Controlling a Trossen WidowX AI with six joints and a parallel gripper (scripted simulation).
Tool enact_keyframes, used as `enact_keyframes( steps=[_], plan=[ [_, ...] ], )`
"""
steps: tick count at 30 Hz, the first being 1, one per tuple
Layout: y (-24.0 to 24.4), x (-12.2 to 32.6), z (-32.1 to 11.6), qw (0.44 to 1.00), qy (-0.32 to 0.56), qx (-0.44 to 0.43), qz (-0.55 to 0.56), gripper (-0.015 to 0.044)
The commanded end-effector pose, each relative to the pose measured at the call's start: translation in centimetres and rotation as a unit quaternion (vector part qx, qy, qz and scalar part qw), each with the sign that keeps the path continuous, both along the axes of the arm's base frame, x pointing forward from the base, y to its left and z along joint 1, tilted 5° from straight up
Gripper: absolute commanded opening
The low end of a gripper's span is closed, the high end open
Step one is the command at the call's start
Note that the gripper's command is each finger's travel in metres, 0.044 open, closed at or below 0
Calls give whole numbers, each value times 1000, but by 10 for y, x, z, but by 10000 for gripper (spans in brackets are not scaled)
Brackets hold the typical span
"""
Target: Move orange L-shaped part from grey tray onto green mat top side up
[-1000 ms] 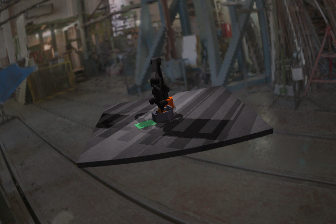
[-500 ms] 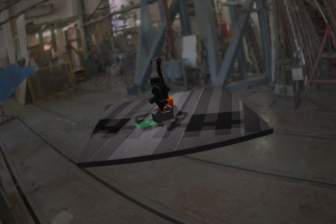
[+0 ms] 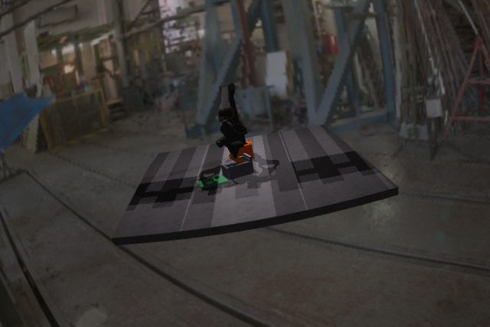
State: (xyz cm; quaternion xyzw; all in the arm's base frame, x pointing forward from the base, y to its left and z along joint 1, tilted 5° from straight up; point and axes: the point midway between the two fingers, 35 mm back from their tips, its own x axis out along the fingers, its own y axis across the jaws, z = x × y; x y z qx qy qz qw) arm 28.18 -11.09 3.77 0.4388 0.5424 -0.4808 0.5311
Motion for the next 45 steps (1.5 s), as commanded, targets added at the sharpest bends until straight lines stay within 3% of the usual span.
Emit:
enact_keyframes(
  steps=[1,31,45],
  plan=[
    [2,0,7,1000,-1,4,-2,0],
    [3,3,55,1000,0,4,-2,0],
    [-14,4,57,1000,-1,3,-2,0]
  ],
)
